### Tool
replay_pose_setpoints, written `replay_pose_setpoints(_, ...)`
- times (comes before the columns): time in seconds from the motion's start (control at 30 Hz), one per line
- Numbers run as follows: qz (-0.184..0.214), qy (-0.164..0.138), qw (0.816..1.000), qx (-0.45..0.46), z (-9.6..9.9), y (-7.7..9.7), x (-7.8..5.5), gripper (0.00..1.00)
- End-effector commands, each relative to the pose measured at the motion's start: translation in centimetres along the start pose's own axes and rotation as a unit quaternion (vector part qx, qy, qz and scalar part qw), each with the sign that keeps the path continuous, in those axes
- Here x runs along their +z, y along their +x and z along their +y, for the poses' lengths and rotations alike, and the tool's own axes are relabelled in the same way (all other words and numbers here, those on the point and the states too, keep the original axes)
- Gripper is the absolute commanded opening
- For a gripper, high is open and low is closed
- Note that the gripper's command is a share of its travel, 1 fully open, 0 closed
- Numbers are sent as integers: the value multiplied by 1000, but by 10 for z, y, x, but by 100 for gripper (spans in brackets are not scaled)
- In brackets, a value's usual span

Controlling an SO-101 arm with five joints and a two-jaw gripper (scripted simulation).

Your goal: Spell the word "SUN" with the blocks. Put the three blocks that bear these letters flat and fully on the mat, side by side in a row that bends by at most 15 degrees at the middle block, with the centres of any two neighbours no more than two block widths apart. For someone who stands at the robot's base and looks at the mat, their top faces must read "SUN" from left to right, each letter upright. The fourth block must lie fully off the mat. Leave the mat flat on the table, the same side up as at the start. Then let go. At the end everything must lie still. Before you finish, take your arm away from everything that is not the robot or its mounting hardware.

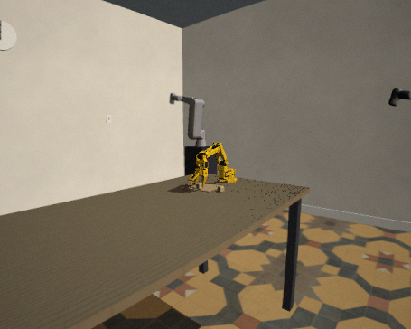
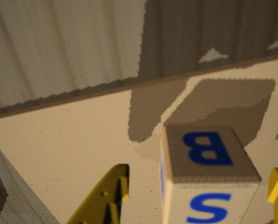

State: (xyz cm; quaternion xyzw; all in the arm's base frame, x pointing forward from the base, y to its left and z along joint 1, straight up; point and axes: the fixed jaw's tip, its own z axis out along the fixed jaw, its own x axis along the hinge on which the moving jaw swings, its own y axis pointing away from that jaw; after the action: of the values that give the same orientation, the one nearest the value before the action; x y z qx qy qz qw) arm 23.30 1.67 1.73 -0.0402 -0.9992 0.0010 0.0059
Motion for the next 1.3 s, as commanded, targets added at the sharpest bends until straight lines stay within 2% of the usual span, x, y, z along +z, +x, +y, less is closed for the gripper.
replay_pose_setpoints(0.0,-44,-6,999,0,0,-10,-16,31)
replay_pose_setpoints(0.77,-44,-4,999,0,-9,-10,-16,17)
replay_pose_setpoints(1.27,-44,-4,999,0,-11,-10,-16,13)
